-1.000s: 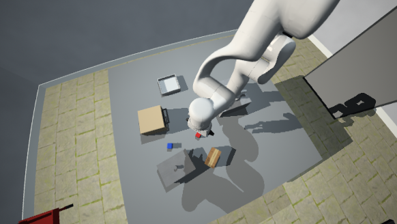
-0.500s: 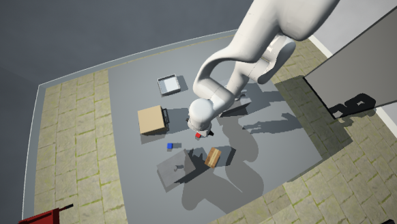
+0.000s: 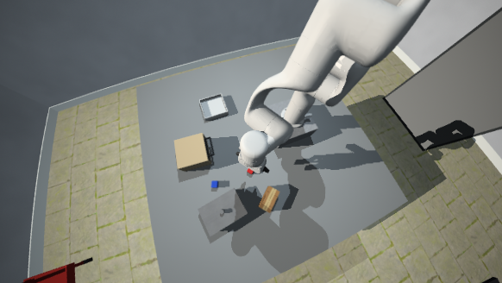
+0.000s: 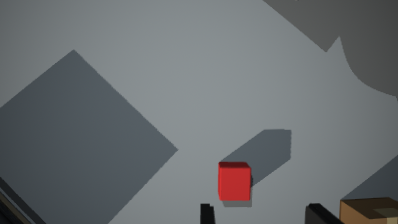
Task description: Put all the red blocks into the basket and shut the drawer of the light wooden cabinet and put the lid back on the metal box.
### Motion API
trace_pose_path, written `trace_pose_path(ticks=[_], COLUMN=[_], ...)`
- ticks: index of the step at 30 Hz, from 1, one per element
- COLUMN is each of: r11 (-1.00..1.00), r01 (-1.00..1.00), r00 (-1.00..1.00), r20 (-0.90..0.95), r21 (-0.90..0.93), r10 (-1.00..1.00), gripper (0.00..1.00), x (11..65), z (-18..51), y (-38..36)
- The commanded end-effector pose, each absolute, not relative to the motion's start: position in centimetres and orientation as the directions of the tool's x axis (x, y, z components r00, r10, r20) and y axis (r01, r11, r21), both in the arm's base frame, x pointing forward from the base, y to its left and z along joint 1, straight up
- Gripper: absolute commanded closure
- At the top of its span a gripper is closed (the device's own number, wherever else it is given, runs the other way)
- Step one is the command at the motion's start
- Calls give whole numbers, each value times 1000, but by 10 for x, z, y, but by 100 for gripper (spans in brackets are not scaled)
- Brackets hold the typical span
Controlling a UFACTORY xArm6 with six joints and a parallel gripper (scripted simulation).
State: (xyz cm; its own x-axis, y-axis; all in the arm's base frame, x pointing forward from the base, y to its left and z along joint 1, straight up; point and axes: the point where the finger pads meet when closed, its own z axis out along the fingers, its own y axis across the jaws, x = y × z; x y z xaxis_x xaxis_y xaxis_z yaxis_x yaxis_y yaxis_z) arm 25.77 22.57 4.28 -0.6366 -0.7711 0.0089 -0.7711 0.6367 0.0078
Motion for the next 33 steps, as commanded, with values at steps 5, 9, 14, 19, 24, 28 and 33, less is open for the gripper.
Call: trace_pose_path(ticks=[5,9,14,19,24,28,33], r11=[637,637,637,637,637,637,637], r01=[-771,-771,-771,-771,-771,-771,-771], r00=[-637,-637,-637,-637,-637,-637,-637], r20=[5,5,5,5,5,5,5], r21=[7,7,7,7,7,7,7], r10=[-771,-771,-771,-771,-771,-771,-771], gripper=[40,40,40,40,40,40,40], x=[259,259,259,259,259,259,259], z=[21,5,-14,-29,-36,-42,-46], y=[227,227,227,227,227,227,227])
